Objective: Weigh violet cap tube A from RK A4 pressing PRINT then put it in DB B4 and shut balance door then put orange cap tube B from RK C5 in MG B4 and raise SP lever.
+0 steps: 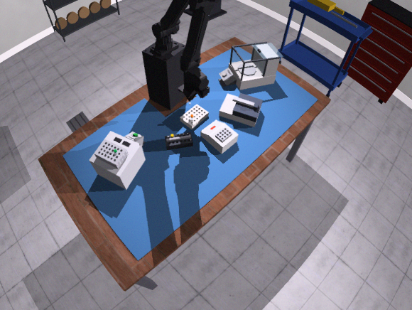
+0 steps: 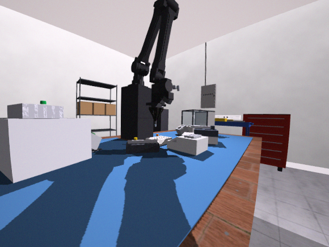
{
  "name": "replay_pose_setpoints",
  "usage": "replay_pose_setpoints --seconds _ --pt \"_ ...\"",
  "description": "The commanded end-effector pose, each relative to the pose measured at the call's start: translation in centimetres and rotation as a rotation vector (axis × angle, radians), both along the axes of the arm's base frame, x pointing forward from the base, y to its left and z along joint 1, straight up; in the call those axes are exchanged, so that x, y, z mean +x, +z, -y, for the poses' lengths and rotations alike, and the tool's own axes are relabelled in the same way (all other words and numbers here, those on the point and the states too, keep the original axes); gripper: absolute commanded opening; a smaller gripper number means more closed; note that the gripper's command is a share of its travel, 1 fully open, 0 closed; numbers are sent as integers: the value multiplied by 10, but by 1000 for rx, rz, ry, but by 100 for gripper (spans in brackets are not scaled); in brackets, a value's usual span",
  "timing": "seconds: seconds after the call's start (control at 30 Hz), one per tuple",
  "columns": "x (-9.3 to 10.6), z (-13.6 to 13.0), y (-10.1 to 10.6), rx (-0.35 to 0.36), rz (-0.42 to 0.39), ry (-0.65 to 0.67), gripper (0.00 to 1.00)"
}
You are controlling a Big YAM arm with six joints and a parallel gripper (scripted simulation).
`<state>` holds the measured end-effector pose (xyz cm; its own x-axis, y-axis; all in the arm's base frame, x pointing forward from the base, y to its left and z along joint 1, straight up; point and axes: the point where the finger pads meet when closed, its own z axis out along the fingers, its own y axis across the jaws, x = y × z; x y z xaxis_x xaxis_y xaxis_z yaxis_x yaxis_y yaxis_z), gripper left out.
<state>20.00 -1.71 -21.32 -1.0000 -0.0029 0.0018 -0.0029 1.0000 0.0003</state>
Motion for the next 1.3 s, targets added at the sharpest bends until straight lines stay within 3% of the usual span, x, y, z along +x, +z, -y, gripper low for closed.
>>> replay_pose_setpoints --seconds 0.0,1.27 --pt "-6 -1 10 1 -7 1 9" --pt "-1 -2 66 0 2 -1 9"
